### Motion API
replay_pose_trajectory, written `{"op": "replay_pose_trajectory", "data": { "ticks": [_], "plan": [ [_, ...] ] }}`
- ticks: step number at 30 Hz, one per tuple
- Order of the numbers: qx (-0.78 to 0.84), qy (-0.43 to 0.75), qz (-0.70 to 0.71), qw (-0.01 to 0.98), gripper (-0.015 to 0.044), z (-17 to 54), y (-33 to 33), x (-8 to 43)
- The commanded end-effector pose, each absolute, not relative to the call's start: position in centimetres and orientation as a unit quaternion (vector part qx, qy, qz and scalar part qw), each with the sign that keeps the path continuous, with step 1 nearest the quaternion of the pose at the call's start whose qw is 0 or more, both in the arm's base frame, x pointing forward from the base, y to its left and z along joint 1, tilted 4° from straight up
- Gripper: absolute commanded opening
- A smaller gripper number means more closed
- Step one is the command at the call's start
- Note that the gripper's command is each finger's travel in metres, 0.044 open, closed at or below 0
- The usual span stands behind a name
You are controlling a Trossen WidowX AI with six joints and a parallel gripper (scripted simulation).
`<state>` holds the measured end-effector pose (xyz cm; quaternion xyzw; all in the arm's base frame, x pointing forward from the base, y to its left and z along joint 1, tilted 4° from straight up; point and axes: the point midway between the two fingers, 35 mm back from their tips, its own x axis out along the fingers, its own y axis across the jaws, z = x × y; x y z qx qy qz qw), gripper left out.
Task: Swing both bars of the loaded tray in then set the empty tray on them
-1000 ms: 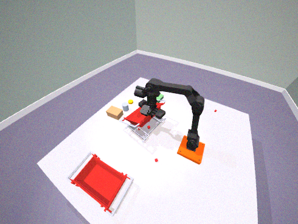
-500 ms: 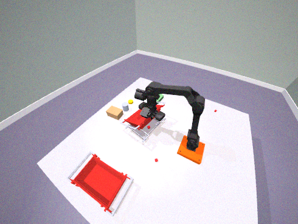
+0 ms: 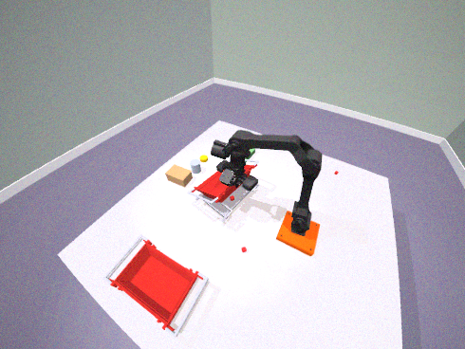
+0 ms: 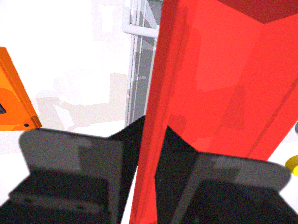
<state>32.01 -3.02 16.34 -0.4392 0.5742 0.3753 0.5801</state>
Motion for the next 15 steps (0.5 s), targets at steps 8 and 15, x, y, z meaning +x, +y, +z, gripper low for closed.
{"op": "replay_pose_trajectory", "data": {
  "ticks": [8, 15],
  "plan": [
    [-0.440, 0.573, 0.373, 0.582, 0.0000, 15.63, -2.84, 31.39],
    [-0.440, 0.573, 0.373, 0.582, 0.0000, 15.36, -2.79, 31.20]
  ]
}}
